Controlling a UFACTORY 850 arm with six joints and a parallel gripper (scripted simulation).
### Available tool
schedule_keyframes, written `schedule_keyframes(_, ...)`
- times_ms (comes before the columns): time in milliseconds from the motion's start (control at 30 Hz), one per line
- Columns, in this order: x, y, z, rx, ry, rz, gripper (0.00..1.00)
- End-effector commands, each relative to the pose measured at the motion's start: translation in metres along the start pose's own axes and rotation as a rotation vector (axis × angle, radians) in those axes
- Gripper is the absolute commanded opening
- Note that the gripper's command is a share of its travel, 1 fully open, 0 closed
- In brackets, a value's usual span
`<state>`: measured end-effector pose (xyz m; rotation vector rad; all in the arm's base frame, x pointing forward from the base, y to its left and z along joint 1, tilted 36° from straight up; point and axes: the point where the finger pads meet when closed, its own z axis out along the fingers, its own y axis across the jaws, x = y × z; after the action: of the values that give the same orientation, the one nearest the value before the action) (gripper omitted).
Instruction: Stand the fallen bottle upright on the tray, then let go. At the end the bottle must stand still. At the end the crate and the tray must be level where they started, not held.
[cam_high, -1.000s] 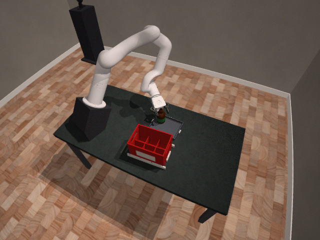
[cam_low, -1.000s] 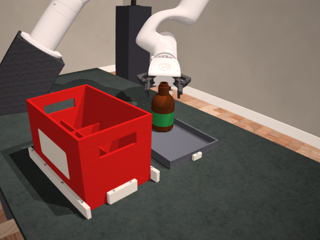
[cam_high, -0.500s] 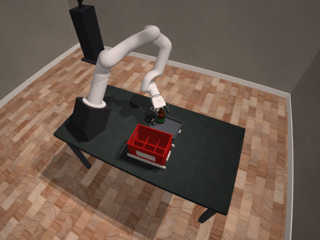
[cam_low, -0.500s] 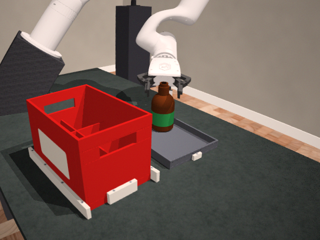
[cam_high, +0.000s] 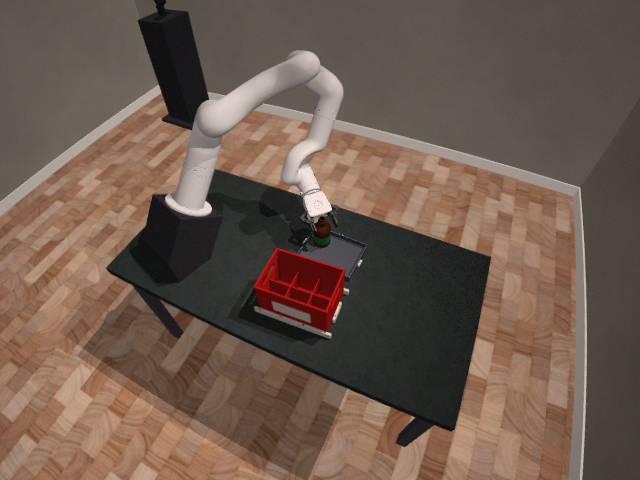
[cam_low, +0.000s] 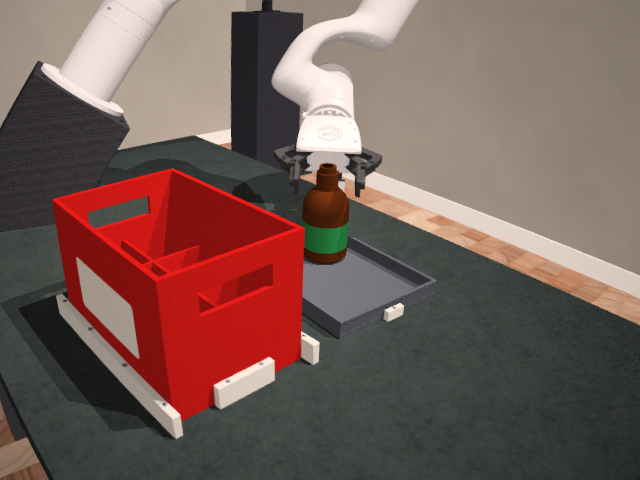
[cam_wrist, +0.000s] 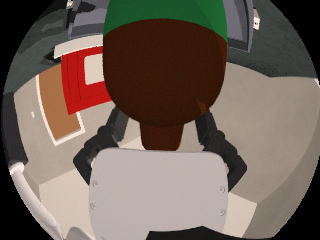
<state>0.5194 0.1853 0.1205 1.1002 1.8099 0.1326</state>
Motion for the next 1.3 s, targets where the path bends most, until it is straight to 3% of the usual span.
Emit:
schedule_keyframes(0,0.000,0.000,0.000,0.000,-0.001,0.001,1.00)
schedule_keyframes(667,-0.003,0.000,-0.001,0.000,-0.001,0.001,1.00)
schedule_keyframes(1267,-0.025,0.000,-0.009,0.000,-0.001,0.001,1.00)
